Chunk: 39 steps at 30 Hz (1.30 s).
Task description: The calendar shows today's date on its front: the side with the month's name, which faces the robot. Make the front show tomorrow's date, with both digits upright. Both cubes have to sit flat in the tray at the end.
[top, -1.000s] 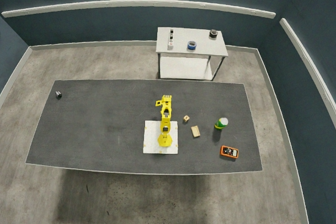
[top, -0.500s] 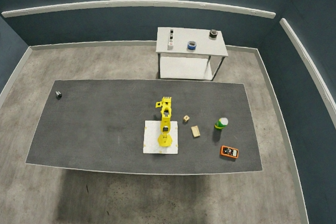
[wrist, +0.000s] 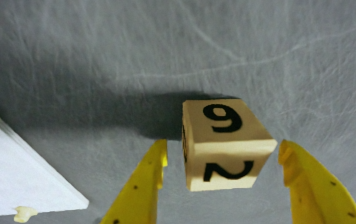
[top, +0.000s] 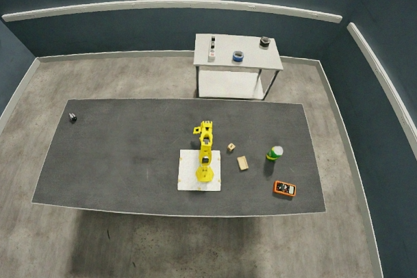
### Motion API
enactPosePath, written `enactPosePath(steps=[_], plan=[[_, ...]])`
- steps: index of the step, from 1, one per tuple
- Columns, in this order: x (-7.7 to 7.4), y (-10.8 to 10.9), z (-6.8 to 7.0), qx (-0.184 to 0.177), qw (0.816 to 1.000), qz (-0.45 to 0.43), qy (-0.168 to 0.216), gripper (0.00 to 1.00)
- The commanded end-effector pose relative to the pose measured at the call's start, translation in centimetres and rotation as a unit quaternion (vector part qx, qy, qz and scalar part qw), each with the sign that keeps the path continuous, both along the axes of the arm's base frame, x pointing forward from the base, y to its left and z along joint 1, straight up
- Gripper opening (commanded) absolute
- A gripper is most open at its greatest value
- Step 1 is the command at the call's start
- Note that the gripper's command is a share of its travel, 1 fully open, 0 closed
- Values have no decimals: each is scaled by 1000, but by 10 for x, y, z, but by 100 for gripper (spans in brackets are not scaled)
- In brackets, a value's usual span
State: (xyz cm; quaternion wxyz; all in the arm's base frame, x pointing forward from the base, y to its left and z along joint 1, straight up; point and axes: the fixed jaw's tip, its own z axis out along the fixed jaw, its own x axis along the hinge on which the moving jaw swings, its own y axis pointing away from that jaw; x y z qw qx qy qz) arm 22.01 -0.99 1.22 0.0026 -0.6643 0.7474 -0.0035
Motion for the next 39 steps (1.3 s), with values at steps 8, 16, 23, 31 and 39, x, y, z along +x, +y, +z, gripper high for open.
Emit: enactPosePath(steps=[8, 16, 23, 31, 39], plan=[[-4, -1, -5, 1, 1000, 2, 13, 35], [-2, -1, -5, 1, 1000, 2, 13, 32], [0, -2, -5, 1, 1000, 2, 13, 29], [3, -2, -5, 1, 1000, 2, 13, 25], [5, -2, -5, 1, 1000, 2, 13, 23]])
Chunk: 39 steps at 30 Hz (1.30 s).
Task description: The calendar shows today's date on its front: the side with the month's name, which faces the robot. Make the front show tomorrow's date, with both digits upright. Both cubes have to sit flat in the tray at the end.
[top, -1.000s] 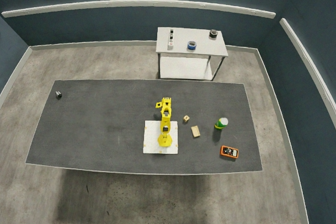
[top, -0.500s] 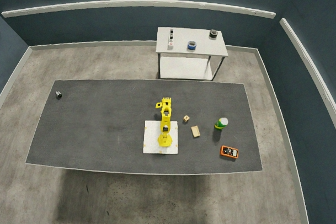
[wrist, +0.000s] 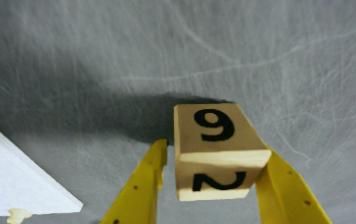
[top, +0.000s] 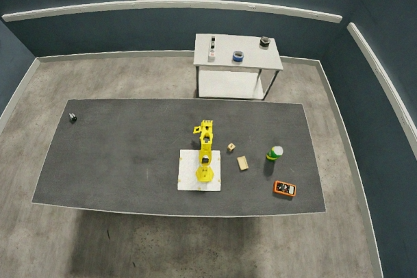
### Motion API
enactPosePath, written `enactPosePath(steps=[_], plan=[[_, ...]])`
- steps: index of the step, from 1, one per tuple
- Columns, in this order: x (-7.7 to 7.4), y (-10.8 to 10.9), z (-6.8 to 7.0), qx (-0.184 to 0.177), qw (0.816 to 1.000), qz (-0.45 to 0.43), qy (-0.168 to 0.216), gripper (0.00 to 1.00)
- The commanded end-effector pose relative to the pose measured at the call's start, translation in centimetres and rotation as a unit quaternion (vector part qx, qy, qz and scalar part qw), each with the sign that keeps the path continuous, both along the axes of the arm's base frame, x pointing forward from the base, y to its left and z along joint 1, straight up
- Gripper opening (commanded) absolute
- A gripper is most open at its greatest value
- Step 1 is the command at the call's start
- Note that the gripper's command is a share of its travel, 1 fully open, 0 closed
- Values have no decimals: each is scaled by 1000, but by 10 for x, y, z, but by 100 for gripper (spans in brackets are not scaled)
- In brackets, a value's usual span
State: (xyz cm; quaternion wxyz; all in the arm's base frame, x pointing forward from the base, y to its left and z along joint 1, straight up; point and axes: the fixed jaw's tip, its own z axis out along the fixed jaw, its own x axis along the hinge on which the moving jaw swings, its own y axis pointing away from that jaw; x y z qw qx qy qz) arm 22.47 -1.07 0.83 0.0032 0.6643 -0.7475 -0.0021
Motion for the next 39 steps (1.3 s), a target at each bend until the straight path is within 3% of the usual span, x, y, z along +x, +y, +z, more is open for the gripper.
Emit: enactPosePath(steps=[1, 19, 39], plan=[[0, -1, -1, 1, 1000, 2, 5, 22], [1, -1, -1, 1, 1000, 2, 5, 20], [1, -1, -1, 1, 1000, 2, 5, 1]])
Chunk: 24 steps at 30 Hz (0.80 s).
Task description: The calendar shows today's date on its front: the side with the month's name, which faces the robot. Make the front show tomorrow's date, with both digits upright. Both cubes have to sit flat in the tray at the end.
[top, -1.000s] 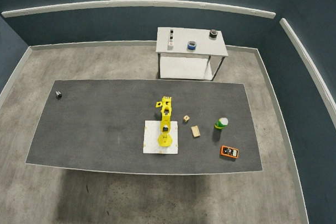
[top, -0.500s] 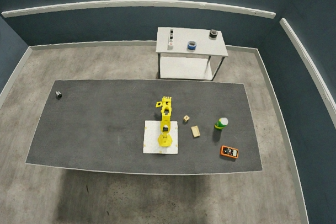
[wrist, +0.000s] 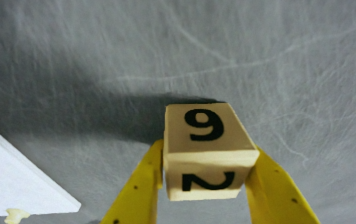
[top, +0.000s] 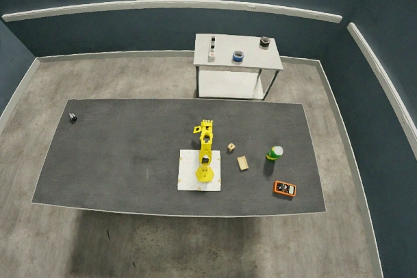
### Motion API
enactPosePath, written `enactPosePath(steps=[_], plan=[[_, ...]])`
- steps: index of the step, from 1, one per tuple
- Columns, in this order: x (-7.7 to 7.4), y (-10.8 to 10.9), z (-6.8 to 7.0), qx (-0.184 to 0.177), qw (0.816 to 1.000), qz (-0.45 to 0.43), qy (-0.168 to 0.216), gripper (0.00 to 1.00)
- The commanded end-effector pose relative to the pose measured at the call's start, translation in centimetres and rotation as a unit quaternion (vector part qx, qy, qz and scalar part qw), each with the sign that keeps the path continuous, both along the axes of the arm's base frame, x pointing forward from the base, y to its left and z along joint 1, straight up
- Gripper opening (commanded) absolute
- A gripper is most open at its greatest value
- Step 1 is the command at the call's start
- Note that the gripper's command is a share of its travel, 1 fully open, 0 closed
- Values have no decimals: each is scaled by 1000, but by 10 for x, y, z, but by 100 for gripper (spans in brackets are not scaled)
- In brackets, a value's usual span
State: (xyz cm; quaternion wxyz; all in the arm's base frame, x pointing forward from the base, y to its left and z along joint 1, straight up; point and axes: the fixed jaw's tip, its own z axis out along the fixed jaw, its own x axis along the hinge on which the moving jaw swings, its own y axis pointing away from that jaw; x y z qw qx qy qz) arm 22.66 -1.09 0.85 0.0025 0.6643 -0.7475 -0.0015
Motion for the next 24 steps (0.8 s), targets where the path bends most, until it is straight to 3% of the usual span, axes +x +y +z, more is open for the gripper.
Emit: enactPosePath(steps=[1, 13, 24], plan=[[-1, -1, -1, 1, 1000, 2, 6, 1], [-1, -1, 0, 1, 1000, 2, 6, 0], [1, -1, 24, 1, 1000, 2, 6, 0]])
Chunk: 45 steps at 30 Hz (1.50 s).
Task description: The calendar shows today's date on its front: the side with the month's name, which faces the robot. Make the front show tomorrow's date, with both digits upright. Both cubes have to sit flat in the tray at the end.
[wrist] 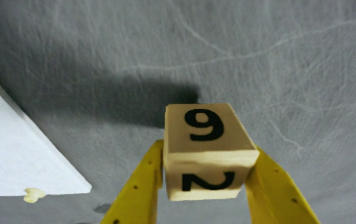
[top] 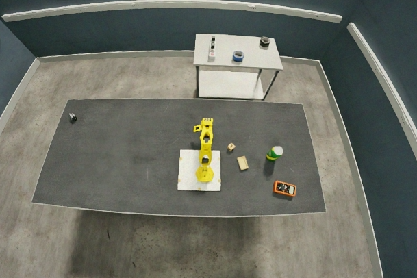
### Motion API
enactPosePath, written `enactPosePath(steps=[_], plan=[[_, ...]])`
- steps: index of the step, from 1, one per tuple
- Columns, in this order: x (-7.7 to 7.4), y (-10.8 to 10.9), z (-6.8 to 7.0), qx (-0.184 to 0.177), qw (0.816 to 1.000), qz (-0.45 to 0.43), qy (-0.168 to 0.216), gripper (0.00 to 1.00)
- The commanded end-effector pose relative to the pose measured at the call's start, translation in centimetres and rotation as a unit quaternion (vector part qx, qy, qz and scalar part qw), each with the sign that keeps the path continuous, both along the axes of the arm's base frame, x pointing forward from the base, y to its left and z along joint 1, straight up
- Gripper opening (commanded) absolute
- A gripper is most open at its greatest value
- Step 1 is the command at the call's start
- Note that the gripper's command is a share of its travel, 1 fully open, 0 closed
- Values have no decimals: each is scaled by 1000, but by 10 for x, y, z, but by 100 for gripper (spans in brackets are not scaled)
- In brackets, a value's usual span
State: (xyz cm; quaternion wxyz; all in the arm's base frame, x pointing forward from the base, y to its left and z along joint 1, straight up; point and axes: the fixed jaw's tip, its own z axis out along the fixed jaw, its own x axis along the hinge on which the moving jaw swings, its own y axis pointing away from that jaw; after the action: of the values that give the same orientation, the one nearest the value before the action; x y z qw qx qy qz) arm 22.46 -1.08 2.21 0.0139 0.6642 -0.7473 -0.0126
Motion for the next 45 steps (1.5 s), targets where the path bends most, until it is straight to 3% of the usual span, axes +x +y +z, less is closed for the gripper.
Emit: enactPosePath(steps=[1, 12, 45], plan=[[3, -1, 10, 0, 1000, 2, -10, 0], [1, -1, 34, 0, 1000, 2, -10, 0], [1, -1, 43, 0, 1000, 2, -20, 0]])
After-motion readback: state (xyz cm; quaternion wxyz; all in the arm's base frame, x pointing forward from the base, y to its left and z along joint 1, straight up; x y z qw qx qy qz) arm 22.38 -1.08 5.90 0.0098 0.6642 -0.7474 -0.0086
